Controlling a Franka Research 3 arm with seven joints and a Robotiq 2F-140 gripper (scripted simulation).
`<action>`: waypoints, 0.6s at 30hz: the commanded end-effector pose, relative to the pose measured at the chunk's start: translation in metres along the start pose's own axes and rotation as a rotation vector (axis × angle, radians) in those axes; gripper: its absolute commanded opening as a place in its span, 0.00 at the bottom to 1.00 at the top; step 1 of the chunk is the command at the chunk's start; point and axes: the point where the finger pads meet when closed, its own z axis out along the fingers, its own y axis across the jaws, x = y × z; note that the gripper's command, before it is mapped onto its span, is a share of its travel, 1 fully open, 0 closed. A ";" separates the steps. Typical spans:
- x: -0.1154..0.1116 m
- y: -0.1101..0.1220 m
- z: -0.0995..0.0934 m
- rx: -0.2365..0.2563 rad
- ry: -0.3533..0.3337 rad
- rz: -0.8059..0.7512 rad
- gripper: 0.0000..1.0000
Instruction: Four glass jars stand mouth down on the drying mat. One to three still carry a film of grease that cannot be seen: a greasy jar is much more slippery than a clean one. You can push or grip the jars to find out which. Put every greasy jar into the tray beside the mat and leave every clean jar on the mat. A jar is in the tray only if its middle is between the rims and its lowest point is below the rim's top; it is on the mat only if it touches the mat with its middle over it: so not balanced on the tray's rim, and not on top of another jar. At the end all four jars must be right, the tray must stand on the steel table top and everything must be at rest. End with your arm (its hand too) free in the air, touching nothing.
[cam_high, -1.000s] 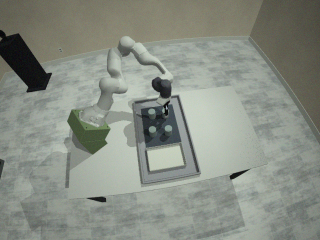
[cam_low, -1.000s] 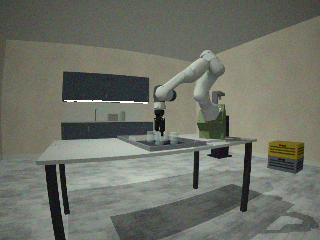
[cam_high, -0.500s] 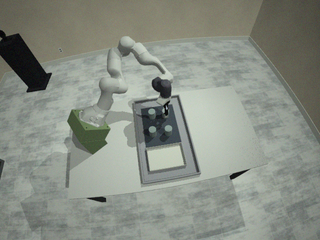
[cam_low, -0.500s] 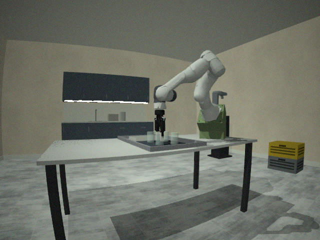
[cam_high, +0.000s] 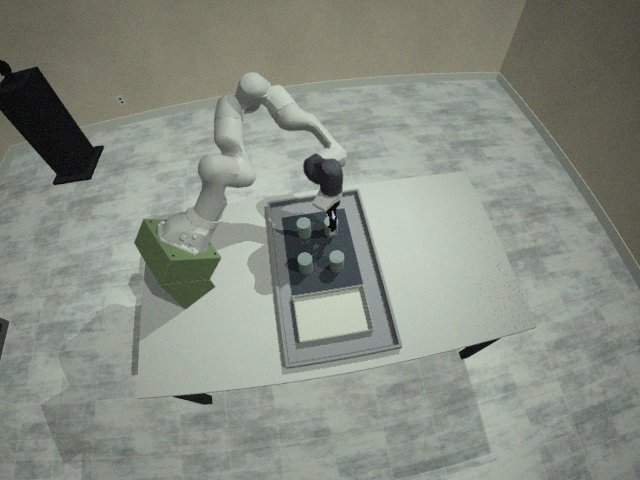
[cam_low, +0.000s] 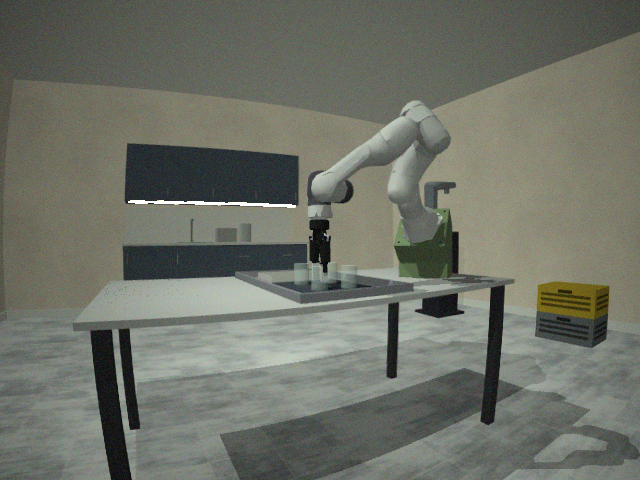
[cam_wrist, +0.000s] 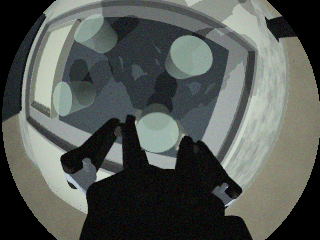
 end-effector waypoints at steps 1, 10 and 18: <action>-0.001 -0.001 0.000 0.001 -0.003 -0.002 0.00; -0.001 -0.001 -0.013 0.001 -0.003 -0.002 0.00; -0.001 -0.001 -0.029 0.001 -0.003 -0.002 0.00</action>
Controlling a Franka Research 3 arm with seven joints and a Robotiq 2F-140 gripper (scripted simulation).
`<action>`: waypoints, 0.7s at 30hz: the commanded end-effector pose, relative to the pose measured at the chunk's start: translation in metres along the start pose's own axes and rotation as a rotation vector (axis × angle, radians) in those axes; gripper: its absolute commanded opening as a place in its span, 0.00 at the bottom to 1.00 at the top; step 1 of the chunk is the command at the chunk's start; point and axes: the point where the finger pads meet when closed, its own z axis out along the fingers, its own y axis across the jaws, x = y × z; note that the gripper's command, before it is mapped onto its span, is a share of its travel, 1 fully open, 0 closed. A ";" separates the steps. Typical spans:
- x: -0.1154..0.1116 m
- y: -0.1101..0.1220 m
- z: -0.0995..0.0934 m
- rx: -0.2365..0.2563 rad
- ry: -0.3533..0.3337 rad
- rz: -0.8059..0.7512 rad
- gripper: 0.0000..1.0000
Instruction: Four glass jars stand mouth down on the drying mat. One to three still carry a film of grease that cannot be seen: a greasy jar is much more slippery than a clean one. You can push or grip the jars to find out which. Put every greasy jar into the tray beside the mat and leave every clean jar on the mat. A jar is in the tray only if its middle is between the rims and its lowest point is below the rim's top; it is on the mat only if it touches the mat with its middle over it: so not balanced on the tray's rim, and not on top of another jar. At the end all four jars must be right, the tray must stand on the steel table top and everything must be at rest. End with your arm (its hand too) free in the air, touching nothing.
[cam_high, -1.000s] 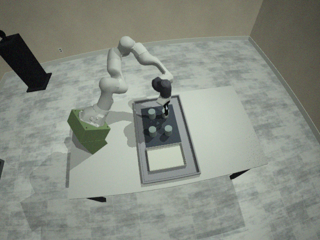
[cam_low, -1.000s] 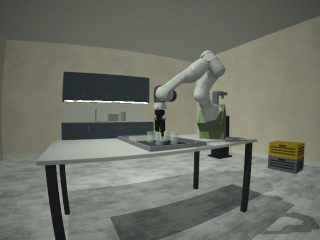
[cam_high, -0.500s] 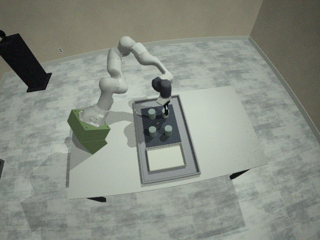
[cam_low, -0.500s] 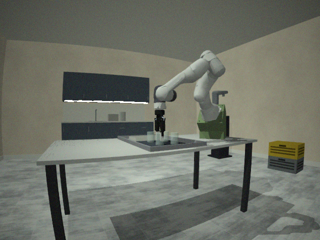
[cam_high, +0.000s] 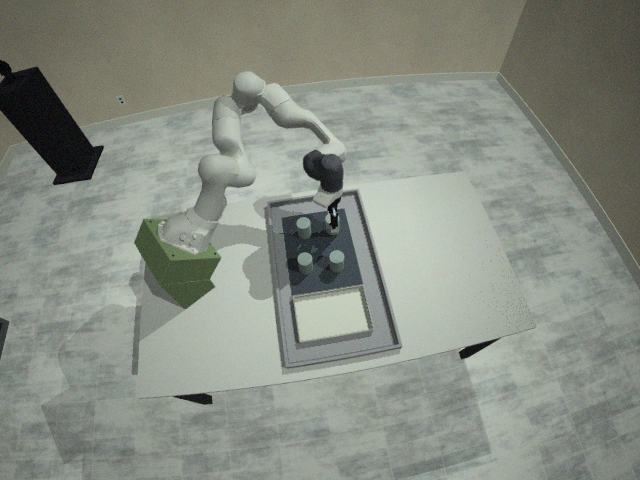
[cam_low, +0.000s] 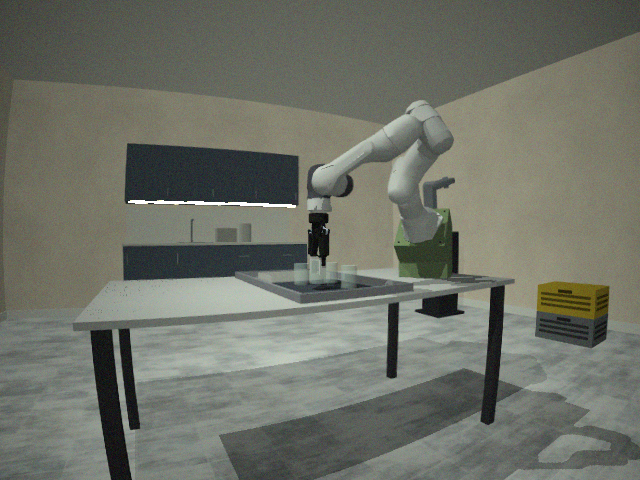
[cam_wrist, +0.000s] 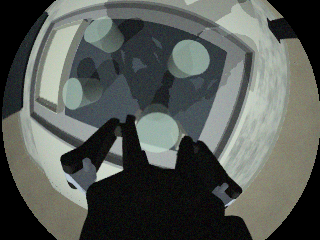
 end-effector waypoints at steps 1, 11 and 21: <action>0.004 0.003 -0.006 -0.009 0.011 0.009 0.00; 0.003 0.003 -0.033 -0.009 0.011 0.009 0.00; 0.003 0.003 -0.054 -0.009 0.011 0.009 0.00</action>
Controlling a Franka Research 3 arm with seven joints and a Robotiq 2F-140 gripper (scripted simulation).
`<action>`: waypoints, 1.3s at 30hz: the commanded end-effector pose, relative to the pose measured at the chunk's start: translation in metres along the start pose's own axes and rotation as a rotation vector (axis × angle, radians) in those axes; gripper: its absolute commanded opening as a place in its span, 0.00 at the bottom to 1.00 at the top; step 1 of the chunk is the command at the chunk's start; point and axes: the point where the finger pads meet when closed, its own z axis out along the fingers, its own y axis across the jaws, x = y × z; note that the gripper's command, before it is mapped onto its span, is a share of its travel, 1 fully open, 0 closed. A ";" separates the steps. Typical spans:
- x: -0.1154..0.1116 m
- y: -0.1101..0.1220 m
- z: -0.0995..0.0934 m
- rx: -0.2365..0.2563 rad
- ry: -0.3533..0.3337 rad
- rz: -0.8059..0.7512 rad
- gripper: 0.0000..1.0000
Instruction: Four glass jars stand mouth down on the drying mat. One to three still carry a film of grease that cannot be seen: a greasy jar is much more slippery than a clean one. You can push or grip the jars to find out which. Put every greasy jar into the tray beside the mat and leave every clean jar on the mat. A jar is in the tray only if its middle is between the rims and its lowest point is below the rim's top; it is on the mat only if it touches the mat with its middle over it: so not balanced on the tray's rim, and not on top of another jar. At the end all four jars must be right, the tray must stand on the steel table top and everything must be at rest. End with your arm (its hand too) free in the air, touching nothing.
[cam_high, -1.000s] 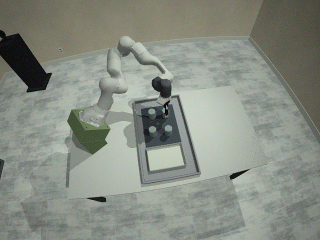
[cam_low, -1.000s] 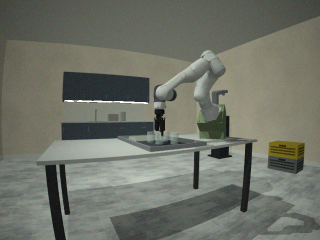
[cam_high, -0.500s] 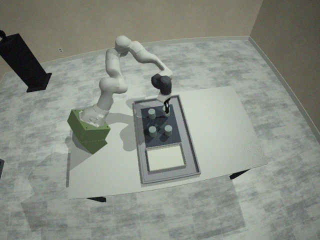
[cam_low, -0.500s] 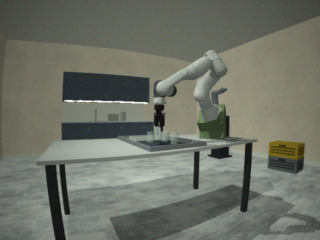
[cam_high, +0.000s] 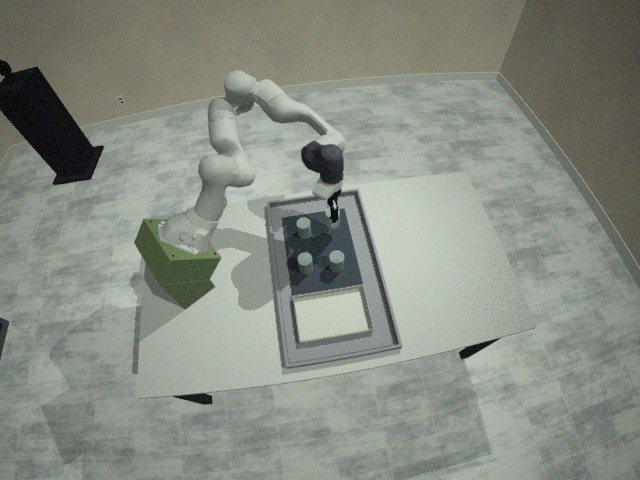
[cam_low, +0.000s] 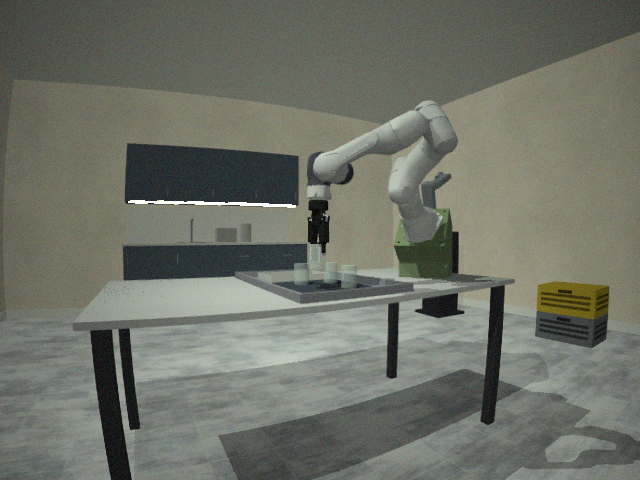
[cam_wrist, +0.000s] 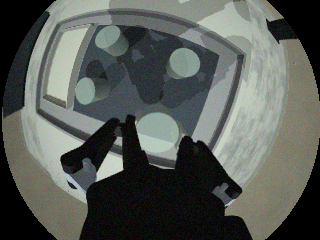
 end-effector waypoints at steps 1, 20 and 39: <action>0.004 0.003 -0.008 -0.009 0.013 0.014 0.00; 0.003 0.003 -0.053 -0.009 0.013 0.014 0.00; 0.009 -0.027 -0.074 -0.009 0.013 0.014 0.00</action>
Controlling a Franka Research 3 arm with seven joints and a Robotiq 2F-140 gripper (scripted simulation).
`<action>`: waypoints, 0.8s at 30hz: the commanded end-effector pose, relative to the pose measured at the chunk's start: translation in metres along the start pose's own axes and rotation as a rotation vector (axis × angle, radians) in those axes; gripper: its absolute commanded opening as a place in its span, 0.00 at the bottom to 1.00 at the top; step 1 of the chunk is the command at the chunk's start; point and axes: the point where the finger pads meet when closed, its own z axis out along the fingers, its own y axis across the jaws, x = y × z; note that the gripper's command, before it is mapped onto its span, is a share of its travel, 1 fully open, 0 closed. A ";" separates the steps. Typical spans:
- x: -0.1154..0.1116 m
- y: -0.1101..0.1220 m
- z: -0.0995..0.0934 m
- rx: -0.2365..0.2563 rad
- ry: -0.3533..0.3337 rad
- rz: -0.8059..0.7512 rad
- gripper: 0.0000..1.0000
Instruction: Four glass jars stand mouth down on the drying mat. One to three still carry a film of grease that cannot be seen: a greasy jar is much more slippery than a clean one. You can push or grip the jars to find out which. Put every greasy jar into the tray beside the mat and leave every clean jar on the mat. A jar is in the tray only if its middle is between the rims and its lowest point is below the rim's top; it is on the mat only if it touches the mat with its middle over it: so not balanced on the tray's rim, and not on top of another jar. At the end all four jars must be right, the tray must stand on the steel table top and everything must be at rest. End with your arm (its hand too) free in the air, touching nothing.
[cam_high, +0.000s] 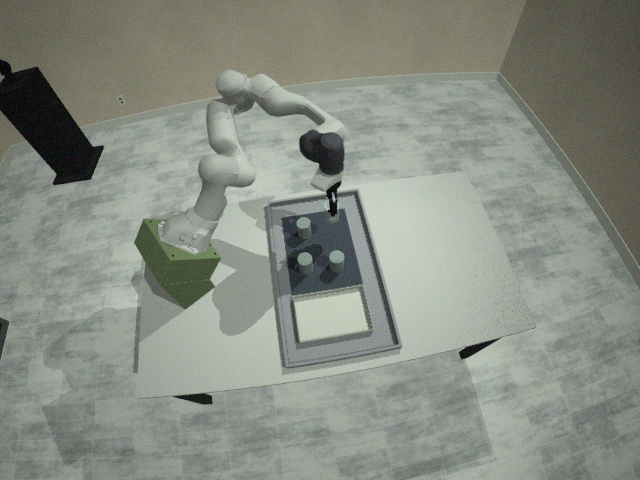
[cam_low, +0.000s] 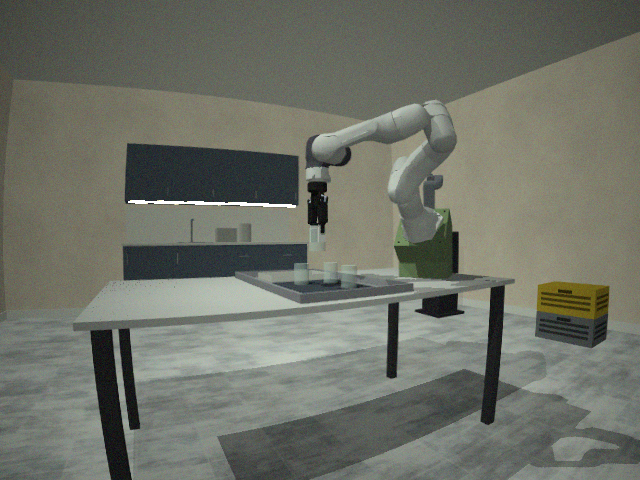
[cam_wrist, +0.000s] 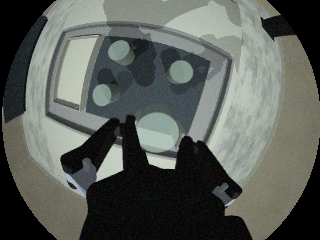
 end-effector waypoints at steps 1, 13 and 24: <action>0.002 -0.013 -0.002 0.003 0.001 -0.020 0.00; 0.007 -0.046 -0.002 0.003 0.001 -0.020 0.00; 0.011 -0.076 -0.002 0.003 0.001 -0.020 0.00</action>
